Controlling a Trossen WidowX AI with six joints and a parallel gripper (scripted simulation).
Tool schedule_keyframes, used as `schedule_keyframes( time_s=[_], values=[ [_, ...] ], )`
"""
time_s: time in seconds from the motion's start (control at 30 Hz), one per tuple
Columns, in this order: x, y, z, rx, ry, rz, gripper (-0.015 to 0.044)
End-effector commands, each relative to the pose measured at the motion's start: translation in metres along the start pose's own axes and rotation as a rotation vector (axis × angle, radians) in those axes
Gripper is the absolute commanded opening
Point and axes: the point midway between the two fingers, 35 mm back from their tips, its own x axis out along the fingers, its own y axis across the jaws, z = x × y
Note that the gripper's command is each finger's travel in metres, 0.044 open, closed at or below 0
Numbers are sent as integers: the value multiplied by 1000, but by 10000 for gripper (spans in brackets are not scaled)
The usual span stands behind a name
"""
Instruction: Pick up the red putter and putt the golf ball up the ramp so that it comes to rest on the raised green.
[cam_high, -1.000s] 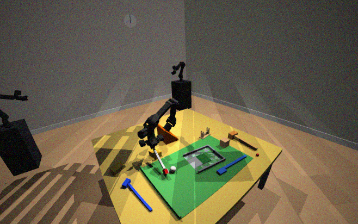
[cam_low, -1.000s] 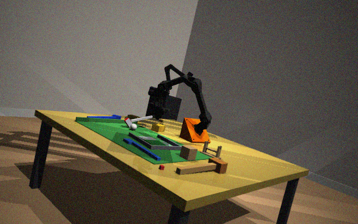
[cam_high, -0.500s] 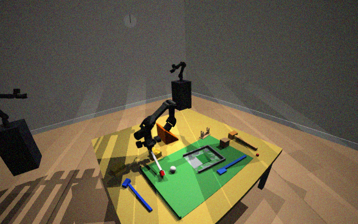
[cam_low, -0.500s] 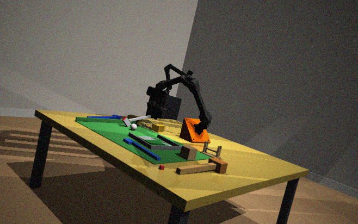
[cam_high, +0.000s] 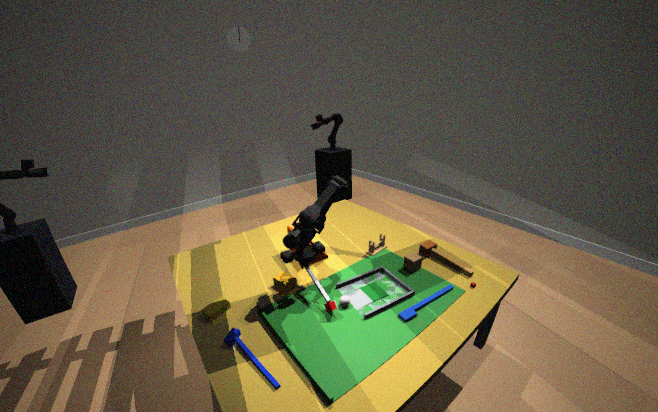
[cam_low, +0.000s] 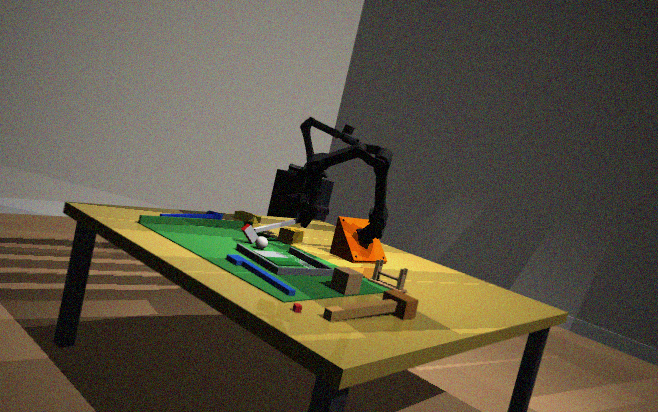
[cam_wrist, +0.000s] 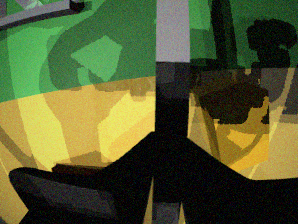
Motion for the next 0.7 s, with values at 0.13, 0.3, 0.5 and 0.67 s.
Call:
schedule_keyframes(
  time_s=[0.13, 0.3, 0.5, 0.67],
  values=[
    [-16, 3, -2, 18, -7, 6, 0],
    [-44, 2, -2, 18, -7, 5, 0],
    [-49, 2, -4, 27, -5, 7, 0],
    [-49, 2, -4, 27, -5, 7, 0]
  ],
)
